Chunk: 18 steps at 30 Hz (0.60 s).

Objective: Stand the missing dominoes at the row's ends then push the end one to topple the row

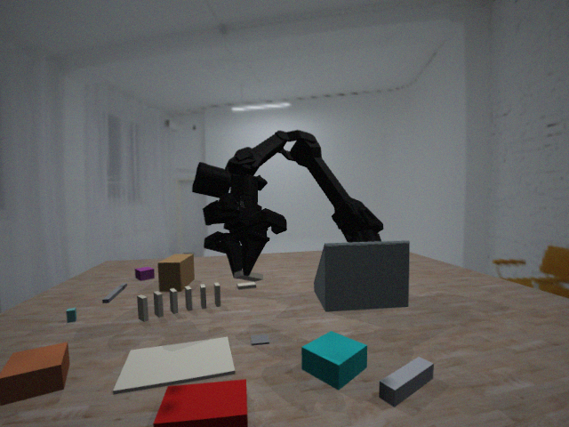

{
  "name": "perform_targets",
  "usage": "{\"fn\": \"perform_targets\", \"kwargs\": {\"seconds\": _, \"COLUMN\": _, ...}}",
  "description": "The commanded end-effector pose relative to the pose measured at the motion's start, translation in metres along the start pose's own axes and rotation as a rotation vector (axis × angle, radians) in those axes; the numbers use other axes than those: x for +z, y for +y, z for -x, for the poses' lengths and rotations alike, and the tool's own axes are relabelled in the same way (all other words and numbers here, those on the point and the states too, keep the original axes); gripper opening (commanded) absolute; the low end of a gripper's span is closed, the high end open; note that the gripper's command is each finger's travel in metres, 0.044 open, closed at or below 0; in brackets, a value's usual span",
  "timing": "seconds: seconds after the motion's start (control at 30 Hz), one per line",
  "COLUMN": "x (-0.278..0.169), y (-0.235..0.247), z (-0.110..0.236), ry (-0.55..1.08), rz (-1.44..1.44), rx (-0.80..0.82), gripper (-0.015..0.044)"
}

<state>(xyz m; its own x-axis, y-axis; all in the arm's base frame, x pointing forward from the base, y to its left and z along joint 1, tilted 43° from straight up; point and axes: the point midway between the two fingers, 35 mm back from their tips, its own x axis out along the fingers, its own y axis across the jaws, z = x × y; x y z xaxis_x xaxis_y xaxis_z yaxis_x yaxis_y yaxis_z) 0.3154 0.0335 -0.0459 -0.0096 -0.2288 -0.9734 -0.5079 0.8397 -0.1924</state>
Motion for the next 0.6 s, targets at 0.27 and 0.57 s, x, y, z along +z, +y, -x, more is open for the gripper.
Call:
{"fn": "perform_targets", "kwargs": {"seconds": 0.27, "x": 0.0027, "y": -0.0032, "z": -0.0115, "ry": -0.219, "rz": 0.010, "rx": 0.080, "gripper": 0.0107}}
{"fn": "perform_targets", "kwargs": {"seconds": 0.57, "x": 0.0023, "y": -0.0073, "z": -0.0136, "ry": -0.394, "rz": 0.031, "rx": 0.104, "gripper": 0.0107}}
